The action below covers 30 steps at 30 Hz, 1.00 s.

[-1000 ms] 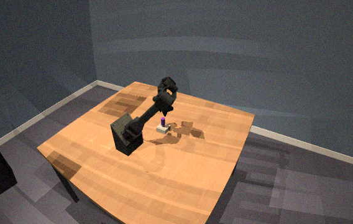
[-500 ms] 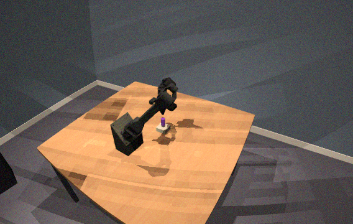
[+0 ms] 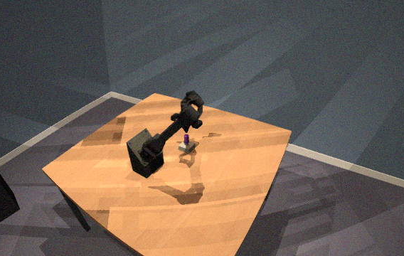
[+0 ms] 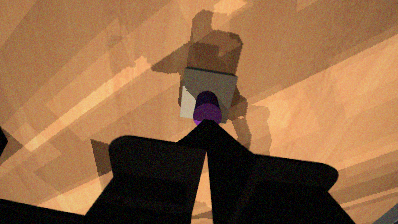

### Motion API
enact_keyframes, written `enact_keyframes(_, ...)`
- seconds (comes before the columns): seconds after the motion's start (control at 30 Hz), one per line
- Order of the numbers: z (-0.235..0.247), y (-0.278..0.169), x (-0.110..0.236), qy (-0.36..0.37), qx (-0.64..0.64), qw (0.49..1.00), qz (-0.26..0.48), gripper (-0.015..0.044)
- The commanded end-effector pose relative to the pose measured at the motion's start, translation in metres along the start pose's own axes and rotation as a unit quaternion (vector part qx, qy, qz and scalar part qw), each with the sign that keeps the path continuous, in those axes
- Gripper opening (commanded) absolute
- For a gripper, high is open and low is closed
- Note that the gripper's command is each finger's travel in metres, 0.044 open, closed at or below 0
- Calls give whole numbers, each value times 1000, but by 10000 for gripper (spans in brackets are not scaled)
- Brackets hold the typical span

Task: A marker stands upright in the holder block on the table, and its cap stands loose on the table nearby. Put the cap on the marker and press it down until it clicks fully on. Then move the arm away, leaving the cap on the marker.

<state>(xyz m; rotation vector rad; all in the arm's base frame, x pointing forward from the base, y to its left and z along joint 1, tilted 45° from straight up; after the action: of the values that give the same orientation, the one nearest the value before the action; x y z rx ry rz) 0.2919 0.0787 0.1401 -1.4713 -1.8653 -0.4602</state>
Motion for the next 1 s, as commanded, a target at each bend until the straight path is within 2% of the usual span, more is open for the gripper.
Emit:
enact_keyframes(0.0, 1, -1, -7, -3, 3, 1000, 3, 0)
enact_keyframes(0.53, 1, -1, -30, -3, 3, 1000, 3, 0)
enact_keyframes(0.77, 0, 0, -25, -1, 1, 1000, -2, 0)
enact_keyframes(0.83, 0, 2, -16, 0, 1, 1000, -2, 0)
enact_keyframes(0.97, 1, 4, 42, 1, 2, 1000, -3, 0)
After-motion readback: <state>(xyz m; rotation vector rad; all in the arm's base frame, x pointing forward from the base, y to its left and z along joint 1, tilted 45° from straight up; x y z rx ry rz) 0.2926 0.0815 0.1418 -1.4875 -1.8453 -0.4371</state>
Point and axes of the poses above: the point midway between the two fingers, 35 mm back from their tips, its own x axis back along the fingers, its own z axis across the jaws, y = z × x, the point moved 10 cm from there along x, back along the fingers, and after that the axes turned 12 degrees about x, right-handed, at the moved point
